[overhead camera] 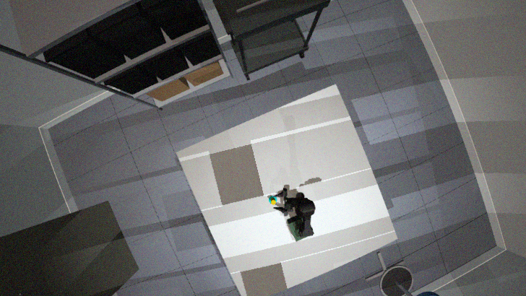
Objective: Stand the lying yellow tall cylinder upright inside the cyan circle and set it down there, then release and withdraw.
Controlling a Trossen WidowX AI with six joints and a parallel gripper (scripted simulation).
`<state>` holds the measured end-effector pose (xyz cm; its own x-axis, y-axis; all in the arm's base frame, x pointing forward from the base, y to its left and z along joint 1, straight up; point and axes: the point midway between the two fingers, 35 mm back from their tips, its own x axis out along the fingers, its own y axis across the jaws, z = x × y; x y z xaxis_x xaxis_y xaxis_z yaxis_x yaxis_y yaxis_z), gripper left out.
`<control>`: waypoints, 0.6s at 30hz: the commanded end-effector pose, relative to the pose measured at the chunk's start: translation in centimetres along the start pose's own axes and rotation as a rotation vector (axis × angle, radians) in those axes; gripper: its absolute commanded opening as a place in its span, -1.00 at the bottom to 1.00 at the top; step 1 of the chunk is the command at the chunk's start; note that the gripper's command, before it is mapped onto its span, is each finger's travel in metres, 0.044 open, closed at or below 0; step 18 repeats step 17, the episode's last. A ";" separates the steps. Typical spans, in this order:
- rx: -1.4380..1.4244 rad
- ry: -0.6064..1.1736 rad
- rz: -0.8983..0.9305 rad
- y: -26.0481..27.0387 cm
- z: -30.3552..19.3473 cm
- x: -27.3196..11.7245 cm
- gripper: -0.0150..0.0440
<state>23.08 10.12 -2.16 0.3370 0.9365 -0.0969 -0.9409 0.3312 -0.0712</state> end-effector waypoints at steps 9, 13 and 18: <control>0.023 -0.006 -0.011 -0.9 3.5 -0.4 0.86; 0.032 -0.009 -0.015 -1.1 4.8 -0.6 0.86; 0.041 -0.012 -0.018 -1.1 6.1 -0.7 0.86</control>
